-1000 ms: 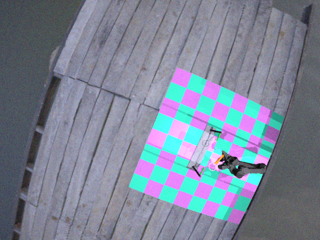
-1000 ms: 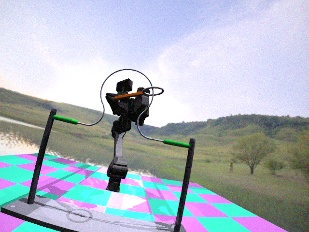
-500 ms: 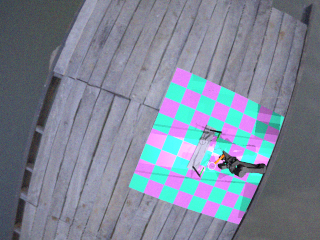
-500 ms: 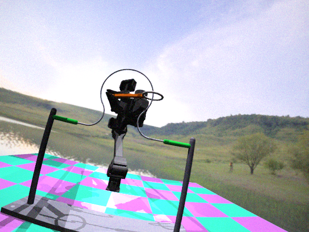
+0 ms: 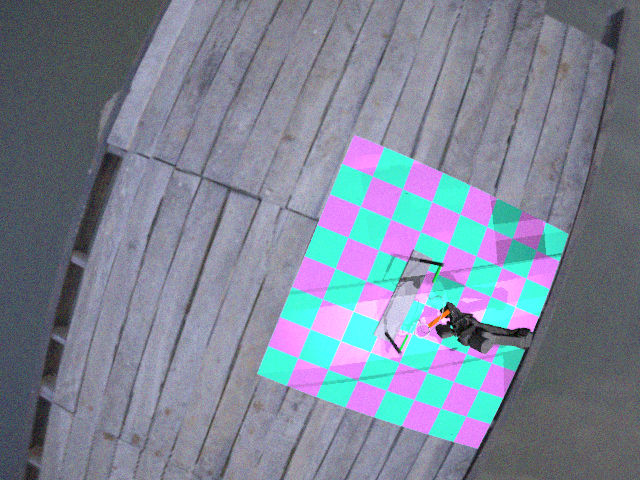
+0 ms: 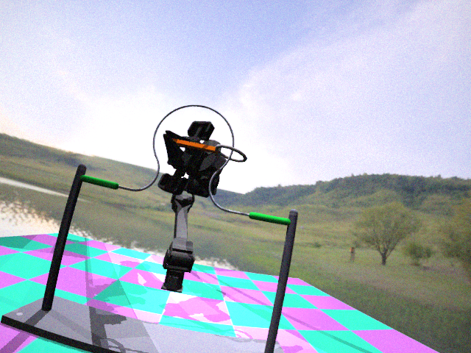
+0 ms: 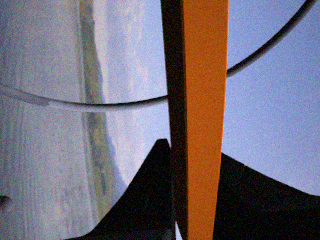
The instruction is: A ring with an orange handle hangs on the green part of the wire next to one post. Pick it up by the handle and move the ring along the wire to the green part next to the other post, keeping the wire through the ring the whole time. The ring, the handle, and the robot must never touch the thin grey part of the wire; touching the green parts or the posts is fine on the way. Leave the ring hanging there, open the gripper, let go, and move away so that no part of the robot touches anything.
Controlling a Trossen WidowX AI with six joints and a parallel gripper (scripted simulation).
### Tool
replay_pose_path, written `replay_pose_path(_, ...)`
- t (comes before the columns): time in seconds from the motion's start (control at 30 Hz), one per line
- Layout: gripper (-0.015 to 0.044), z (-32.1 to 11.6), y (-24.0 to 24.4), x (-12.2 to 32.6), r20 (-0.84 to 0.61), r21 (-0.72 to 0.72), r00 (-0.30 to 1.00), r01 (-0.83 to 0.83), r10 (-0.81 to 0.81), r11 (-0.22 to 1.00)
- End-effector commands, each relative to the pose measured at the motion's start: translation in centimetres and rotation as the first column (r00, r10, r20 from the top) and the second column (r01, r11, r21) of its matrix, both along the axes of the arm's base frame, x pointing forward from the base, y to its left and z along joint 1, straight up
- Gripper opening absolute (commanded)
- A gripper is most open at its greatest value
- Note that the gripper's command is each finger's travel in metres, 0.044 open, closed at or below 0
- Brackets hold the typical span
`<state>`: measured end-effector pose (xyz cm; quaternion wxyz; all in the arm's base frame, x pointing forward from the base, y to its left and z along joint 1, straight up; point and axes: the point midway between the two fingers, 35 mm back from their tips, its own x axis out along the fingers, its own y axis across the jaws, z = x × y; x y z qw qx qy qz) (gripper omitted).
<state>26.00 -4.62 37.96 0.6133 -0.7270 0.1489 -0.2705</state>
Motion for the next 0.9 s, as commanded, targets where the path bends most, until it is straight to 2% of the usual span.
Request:
replay_pose_path(0.0,-0.015,0.05,0.07,0.04,-0.007,-0.056,1.0,0.0,0.0,0.998)
replay_pose_path(0.57,-0.015,0.92,0.33,0.04,-0.018,-0.273,1.0,0.001,-0.006,0.962)
replay_pose_path(0.87,-0.015,0.84,0.23,0.04,-0.02,-0.333,1.0,0.001,-0.008,0.943)
